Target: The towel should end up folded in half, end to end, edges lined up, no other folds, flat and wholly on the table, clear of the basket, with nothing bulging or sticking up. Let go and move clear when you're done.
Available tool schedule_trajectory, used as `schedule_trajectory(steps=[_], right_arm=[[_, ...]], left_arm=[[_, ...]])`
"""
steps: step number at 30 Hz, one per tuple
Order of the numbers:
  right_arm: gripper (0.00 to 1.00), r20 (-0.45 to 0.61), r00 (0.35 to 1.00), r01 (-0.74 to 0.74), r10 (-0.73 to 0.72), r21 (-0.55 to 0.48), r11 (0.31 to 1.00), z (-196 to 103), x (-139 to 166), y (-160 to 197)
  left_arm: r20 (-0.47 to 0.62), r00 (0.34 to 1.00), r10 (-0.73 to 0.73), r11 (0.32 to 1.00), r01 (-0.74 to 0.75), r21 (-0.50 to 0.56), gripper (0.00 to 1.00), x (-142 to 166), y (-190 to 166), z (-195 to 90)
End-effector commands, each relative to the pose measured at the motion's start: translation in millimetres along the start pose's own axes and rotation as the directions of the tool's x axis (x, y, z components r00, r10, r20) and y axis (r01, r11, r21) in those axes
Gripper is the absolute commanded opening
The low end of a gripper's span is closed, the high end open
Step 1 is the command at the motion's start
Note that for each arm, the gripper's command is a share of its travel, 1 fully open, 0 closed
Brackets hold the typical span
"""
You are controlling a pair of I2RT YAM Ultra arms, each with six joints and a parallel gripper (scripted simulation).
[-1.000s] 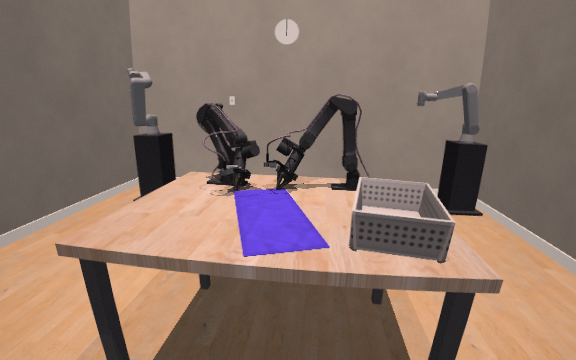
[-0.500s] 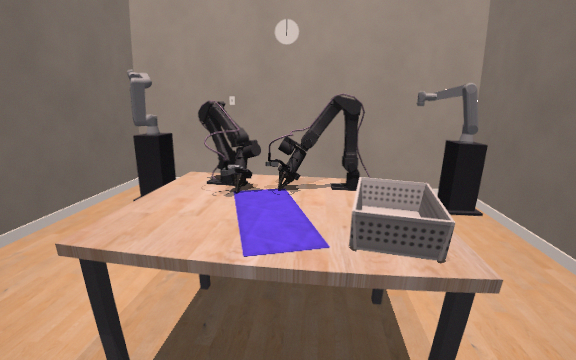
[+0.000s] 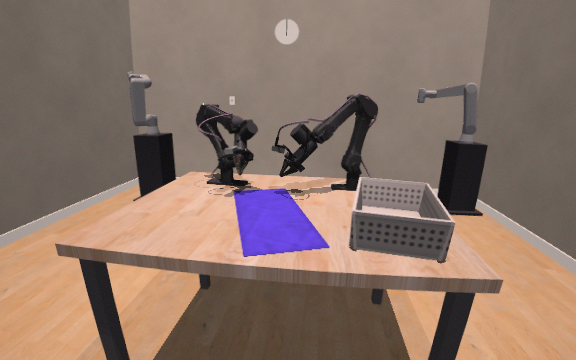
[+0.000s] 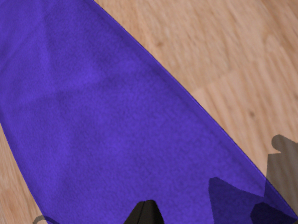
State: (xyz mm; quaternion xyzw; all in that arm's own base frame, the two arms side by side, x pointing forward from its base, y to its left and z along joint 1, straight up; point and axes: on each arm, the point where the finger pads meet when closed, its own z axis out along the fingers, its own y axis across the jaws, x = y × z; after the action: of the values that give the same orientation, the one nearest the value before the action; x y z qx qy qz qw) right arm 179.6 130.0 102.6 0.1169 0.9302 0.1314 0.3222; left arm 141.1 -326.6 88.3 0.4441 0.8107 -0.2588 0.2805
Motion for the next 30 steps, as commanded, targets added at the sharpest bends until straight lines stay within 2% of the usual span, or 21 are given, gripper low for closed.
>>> schedule_trajectory(steps=[1, 4, 5, 19, 20, 30], right_arm=[[0.0, 0.045, 0.998, -0.041, 0.04, 0.025, 0.999, -13, -8, -5], [0.0, 0.038, 0.999, -0.032, 0.03, 0.042, 0.999, -10, -6, -7], [0.6, -0.031, 0.999, 0.03, -0.028, 0.082, 0.996, -7, -4, -9], [0.6, -0.022, 0.999, 0.027, -0.025, 0.073, 0.997, -6, -2, -10], [0.6, -0.006, 1.0, 0.021, -0.02, 0.073, 0.997, -14, -12, -7], [0.6, -0.016, 1.0, 0.025, -0.024, 0.09, 0.996, -45, -36, 5]], left_arm=[[-0.043, 0.994, 0.099, 0.978, -0.09, 0.19, 0.0, 4, -20, 0], [-0.043, 0.994, 0.099, 0.978, -0.09, 0.19, 0.0, 4, -20, 0], [-0.056, 0.996, 0.063, 0.995, -0.058, 0.079, 0.6, 3, -25, -1], [-0.028, 0.998, 0.053, 0.996, -0.051, 0.073, 0.6, -4, -21, -4], [-0.024, 0.998, 0.053, 0.996, -0.051, 0.075, 0.6, -9, -23, -11], [-0.025, 0.998, 0.054, 0.996, -0.052, 0.076, 0.6, -38, -30, -45]])
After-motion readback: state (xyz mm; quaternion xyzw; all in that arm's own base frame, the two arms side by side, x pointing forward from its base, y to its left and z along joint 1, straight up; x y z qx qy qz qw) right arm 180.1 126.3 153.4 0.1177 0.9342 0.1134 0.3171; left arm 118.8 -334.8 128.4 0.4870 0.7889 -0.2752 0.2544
